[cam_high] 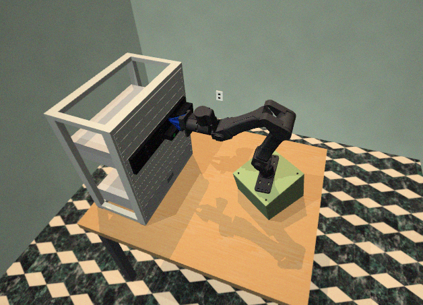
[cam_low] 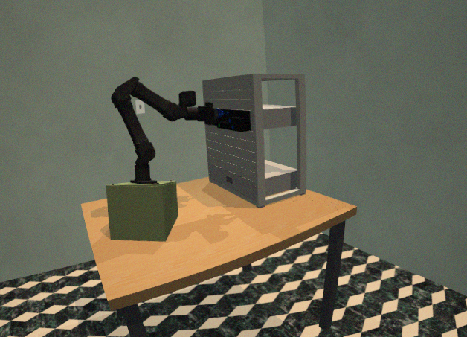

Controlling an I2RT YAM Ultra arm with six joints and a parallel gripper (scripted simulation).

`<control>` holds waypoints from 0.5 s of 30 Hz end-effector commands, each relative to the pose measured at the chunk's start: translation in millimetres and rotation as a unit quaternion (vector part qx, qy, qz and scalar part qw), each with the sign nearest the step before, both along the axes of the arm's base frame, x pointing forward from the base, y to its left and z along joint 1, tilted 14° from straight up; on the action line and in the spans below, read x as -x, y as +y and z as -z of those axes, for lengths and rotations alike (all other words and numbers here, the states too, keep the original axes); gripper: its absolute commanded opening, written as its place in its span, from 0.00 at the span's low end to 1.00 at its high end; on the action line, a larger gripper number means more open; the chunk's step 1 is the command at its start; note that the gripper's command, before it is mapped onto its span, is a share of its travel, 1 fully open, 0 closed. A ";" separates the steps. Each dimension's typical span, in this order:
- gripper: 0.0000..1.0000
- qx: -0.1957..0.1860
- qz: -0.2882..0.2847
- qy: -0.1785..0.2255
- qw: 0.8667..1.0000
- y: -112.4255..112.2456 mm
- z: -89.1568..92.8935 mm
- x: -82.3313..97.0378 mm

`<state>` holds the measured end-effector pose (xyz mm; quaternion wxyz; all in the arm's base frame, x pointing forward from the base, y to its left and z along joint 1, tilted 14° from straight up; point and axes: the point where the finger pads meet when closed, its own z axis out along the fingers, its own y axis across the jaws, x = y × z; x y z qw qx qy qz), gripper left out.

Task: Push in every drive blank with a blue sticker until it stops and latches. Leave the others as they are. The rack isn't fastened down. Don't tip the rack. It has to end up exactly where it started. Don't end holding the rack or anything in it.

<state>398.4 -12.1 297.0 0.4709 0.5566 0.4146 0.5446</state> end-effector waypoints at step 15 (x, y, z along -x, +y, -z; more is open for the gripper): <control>0.00 0.008 -0.021 -0.055 0.998 12.2 -44.5 -12.8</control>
